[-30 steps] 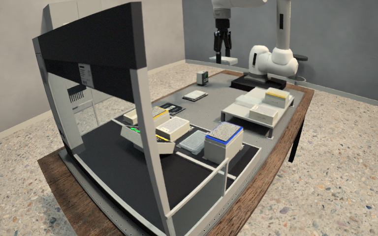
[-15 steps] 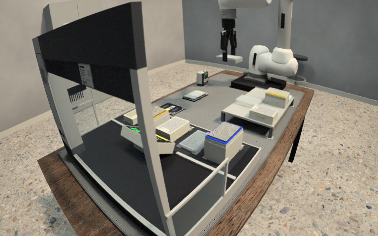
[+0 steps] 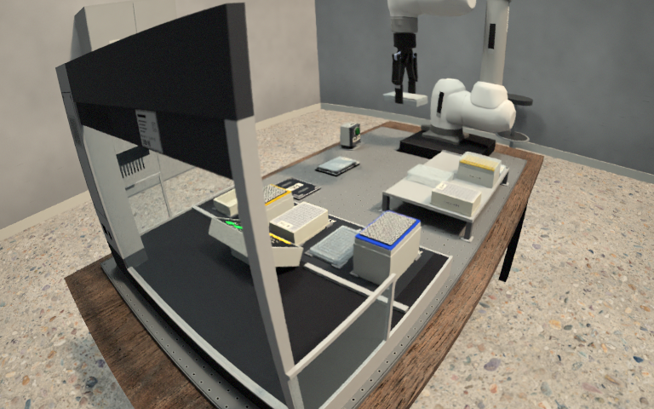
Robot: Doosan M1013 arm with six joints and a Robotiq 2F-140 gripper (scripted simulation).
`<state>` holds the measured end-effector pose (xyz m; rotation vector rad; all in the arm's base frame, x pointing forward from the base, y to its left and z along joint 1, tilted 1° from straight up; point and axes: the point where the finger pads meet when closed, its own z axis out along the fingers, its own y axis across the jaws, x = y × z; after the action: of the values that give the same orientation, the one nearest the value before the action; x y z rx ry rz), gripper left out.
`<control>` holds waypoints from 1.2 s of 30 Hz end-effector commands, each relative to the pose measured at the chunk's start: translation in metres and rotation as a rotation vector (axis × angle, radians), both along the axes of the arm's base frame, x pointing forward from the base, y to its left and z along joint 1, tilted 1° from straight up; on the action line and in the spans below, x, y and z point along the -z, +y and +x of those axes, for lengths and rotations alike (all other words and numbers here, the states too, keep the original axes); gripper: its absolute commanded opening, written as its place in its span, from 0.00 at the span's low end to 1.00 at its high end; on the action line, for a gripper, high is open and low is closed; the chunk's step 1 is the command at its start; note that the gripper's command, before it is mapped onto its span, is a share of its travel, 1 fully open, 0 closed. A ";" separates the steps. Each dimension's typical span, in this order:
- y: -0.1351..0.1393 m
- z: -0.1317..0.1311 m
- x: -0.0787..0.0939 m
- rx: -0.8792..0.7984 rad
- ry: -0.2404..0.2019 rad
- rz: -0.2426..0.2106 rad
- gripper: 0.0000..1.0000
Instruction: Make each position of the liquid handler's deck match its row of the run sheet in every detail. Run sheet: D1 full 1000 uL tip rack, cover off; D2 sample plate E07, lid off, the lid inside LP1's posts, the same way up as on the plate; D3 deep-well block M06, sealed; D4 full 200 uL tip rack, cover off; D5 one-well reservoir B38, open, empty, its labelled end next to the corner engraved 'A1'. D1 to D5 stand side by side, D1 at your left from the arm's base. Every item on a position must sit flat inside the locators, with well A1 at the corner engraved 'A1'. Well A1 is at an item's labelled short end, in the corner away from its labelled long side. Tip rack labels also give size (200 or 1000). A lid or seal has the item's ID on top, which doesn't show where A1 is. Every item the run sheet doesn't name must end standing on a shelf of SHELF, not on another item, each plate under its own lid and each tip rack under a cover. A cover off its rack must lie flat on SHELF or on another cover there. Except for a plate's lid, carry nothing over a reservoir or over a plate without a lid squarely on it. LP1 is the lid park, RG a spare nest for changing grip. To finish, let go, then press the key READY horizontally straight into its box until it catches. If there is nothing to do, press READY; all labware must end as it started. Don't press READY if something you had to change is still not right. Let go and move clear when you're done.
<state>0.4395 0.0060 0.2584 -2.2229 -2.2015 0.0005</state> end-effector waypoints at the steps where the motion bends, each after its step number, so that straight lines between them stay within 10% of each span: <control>1: 0.000 -0.013 -0.001 0.000 -0.001 0.000 0.10; 21: 0.000 -0.103 -0.002 0.000 -0.001 0.000 0.10; 36: 0.045 -0.112 -0.002 0.000 -0.001 0.001 0.10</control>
<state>0.3268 0.0401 0.2600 -2.2217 -2.2016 -0.0012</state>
